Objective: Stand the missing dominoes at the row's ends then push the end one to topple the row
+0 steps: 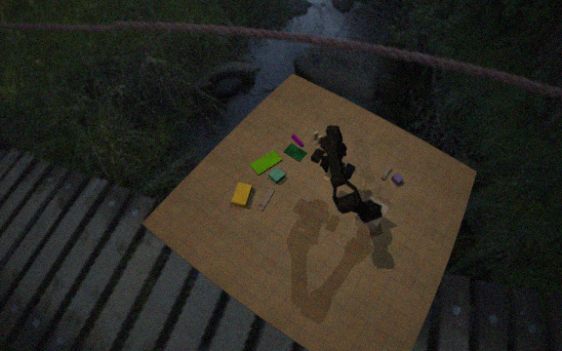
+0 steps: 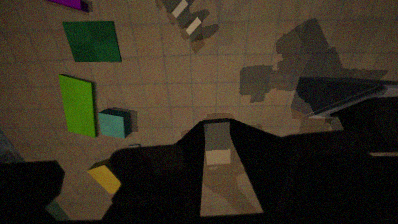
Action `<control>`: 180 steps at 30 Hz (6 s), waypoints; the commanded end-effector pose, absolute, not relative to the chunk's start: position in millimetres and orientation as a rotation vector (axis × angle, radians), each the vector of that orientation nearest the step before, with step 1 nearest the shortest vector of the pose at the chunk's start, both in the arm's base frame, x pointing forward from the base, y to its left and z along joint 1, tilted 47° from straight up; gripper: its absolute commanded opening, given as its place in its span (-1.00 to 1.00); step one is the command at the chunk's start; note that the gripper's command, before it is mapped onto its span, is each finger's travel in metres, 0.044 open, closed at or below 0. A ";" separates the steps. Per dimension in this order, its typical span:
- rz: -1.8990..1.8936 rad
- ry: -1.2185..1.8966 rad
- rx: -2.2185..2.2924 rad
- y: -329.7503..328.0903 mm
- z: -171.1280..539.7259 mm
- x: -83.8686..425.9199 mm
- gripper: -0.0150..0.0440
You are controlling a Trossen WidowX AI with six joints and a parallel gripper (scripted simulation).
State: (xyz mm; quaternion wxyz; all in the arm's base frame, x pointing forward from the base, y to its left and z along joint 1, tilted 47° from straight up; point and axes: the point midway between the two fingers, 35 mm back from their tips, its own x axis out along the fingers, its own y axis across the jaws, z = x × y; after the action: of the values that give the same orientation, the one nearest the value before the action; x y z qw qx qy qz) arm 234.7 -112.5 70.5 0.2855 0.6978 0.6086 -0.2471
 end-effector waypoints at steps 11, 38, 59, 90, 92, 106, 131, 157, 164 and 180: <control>0.290 1.495 0.992 -18.9 172.6 243.7 -0.13; 0.003 1.543 0.588 -0.2 129.1 222.3 -0.13; -0.311 1.215 0.315 1.8 110.2 226.7 -0.13; -0.470 0.411 0.518 16.4 141.0 233.3 -0.13; -0.470 0.359 0.554 17.2 143.7 231.7 -0.13; -0.448 0.055 0.829 19.1 157.3 216.1 -0.13; -0.451 0.062 0.832 26.9 152.2 220.1 -0.13; -0.459 0.074 0.835 64.2 120.7 232.4 -0.13; -0.458 0.073 0.833 73.7 110.4 233.6 -0.13; -0.448 0.063 0.828 93.5 84.4 233.0 -0.13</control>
State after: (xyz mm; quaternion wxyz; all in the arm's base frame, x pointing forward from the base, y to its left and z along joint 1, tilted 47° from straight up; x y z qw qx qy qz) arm 232.7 89.1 87.5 0.8915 0.3959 0.0339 -0.2174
